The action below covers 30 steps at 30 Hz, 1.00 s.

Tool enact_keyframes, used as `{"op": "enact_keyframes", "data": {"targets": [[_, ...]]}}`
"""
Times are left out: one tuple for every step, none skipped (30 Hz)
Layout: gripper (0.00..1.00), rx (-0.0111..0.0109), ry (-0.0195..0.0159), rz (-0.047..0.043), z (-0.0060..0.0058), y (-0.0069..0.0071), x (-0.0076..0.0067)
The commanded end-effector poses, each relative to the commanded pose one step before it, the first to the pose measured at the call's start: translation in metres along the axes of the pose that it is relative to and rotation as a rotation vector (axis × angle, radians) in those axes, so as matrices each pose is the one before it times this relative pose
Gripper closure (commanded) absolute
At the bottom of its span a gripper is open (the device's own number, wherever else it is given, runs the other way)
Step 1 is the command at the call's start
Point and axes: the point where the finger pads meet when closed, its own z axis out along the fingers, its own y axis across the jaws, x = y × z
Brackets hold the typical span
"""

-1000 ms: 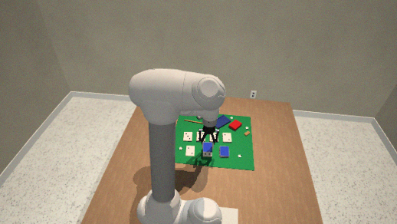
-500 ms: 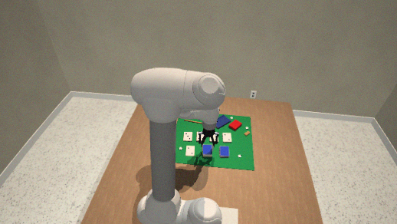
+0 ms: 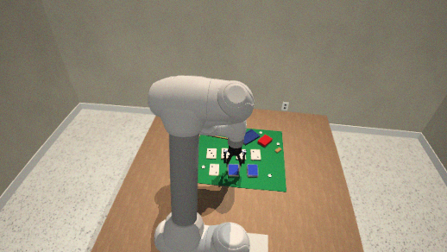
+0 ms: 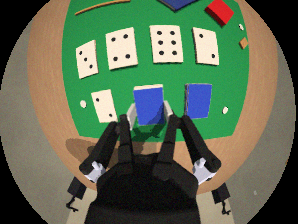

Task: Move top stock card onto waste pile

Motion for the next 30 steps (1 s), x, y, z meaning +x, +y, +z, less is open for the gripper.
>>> {"op": "enact_keyframes", "data": {"targets": [[0.57,-0.00445,0.00220,-0.00607,0.00362,-0.00091,-0.00155],[0.57,0.00000,0.00000,0.00000,0.00000,0.00000,0.00000],[0.57,0.00000,0.00000,0.00000,0.00000,0.00000,0.00000],[0.57,0.00000,0.00000,0.00000,0.00000,0.00000,0.00000],[0.57,0.00000,0.00000,0.00000,0.00000,0.00000,0.00000],[0.57,0.00000,0.00000,0.00000,0.00000,0.00000,0.00000],[0.57,0.00000,0.00000,0.00000,0.00000,0.00000,0.00000],[0.57,0.00000,0.00000,0.00000,0.00000,0.00000,0.00000],[0.57,0.00000,0.00000,0.00000,0.00000,0.00000,0.00000],[0.57,0.00000,0.00000,0.00000,0.00000,0.00000,0.00000],[0.57,0.00000,0.00000,0.00000,0.00000,0.00000,0.00000],[0.57,0.00000,0.00000,0.00000,0.00000,0.00000,0.00000],[0.57,0.00000,0.00000,0.00000,0.00000,0.00000,0.00000],[0.57,0.00000,0.00000,0.00000,0.00000,0.00000,0.00000],[0.57,0.00000,0.00000,0.00000,0.00000,0.00000,0.00000],[0.57,0.00000,0.00000,0.00000,0.00000,0.00000,0.00000],[0.57,0.00000,0.00000,0.00000,0.00001,0.00000,0.00001],[0.57,0.00000,0.00000,0.00000,0.00000,0.00000,0.00000],[0.57,0.00000,0.00000,0.00000,0.00000,0.00000,0.00000],[0.57,0.00000,0.00000,0.00000,0.00005,0.00003,0.00008],[0.57,0.00000,0.00000,0.00000,0.00011,0.00006,0.00019],[0.57,0.00000,0.00000,0.00000,0.00017,0.00009,0.00029],[0.57,0.00000,0.00000,0.00000,0.00022,0.00012,0.00037],[0.57,0.00000,0.00000,0.00000,0.00025,0.00014,0.00042],[0.57,0.00000,0.00000,0.00000,0.00025,0.00014,0.00042],[0.57,0.00000,0.00000,0.00000,0.00022,0.00012,0.00037],[0.57,0.00000,0.00000,0.00000,0.00017,0.00009,0.00029],[0.57,0.00000,0.00000,0.00000,0.00011,0.00006,0.00018],[0.57,0.00000,0.00000,0.00000,0.00005,0.00003,0.00008],[0.57,0.00000,0.00000,0.00000,0.00001,0.00000,0.00001]]}}
